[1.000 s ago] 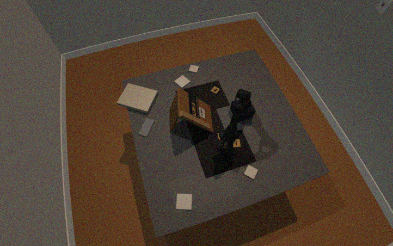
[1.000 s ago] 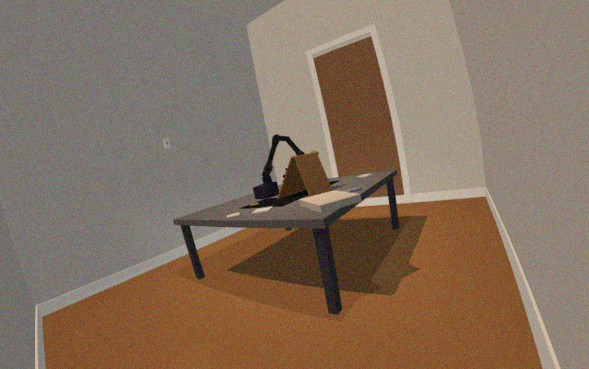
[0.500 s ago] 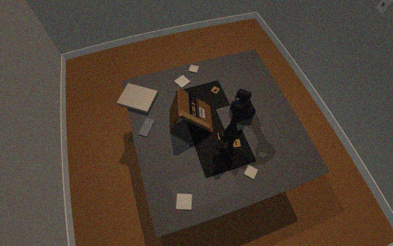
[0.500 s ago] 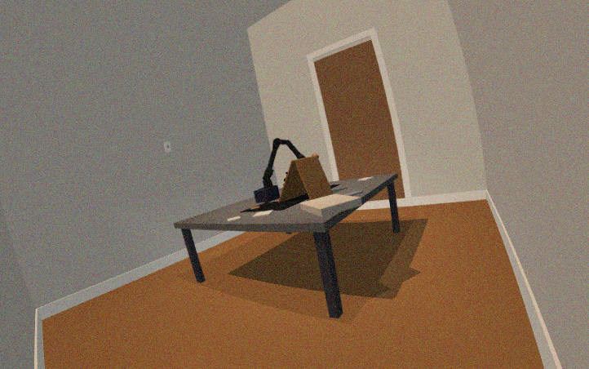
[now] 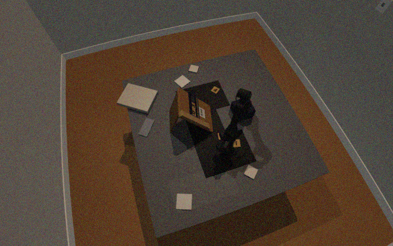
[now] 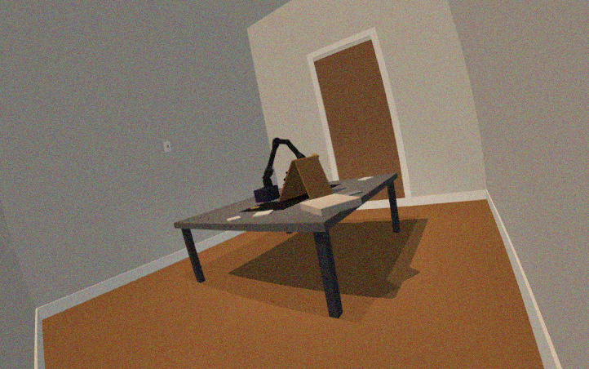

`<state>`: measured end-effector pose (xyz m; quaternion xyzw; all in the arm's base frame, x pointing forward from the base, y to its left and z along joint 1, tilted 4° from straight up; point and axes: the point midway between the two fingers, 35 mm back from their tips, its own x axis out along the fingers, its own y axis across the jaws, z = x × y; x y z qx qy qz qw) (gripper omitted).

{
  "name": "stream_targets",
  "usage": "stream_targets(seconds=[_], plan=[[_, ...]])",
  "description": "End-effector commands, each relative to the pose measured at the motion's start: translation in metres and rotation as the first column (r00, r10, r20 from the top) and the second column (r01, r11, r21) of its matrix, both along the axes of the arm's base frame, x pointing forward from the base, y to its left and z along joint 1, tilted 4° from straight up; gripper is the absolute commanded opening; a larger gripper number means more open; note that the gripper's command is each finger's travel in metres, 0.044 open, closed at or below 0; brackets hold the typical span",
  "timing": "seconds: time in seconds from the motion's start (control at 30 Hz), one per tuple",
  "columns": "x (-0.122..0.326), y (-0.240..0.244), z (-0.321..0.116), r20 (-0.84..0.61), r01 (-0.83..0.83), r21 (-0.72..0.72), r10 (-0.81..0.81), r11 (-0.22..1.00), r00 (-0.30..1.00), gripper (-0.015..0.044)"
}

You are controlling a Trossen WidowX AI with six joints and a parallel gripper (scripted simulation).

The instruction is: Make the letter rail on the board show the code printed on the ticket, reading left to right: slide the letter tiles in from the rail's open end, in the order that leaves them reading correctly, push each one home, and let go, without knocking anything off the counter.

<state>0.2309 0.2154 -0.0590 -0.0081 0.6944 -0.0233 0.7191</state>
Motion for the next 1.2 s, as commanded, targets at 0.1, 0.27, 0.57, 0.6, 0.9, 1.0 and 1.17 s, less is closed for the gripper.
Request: stream_targets(seconds=[0.1,0.27,0.57,0.6,0.9,1.0,1.17], plan=[[0.0,0.0,0.005,0.004,0.006,-0.001,-0.006,1.0,1.0,0.0],[-0.001,0.0,0.007,0.004,0.006,-0.001,-0.006,1.0,1.0,0.0],[-0.002,0.0,0.011,0.004,0.006,-0.001,-0.006,1.0,1.0,0.0],[-0.002,0.0,0.011,0.004,0.006,-0.001,-0.006,1.0,1.0,0.0],[-0.004,0.0,0.015,0.004,0.006,-0.001,-0.006,1.0,1.0,0.0],[-0.004,0.0,0.016,0.004,0.006,-0.001,-0.006,1.0,1.0,0.0],[-0.004,0.0,0.019,0.004,0.006,-0.001,-0.006,1.0,1.0,0.0]])
